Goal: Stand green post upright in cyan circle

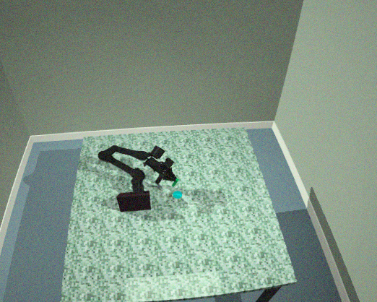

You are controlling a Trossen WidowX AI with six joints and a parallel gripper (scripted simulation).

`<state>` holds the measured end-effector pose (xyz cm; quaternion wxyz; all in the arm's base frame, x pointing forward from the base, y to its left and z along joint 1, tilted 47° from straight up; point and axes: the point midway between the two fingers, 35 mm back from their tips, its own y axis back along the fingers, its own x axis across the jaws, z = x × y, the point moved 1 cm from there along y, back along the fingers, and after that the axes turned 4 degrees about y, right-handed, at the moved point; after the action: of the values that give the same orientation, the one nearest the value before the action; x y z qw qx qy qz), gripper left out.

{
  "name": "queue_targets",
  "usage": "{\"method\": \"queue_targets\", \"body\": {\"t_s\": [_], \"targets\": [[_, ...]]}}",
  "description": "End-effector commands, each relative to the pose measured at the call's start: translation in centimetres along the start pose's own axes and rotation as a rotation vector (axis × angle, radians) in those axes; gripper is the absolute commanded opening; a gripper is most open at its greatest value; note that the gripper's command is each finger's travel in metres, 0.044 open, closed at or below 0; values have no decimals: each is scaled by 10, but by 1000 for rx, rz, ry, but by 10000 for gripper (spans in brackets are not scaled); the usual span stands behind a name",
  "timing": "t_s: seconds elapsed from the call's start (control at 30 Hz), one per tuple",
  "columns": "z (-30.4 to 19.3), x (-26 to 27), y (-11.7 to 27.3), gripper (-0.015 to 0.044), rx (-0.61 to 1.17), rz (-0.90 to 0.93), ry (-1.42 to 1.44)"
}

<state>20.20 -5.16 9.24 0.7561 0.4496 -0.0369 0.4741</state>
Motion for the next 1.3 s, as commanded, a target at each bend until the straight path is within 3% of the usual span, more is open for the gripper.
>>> {"method": "queue_targets", "body": {"t_s": [0.0, 1.27], "targets": [[-3, -2, -1, 23, -24, 9, -20], [1, 0, 0, 23, -219, 121, -142]]}}
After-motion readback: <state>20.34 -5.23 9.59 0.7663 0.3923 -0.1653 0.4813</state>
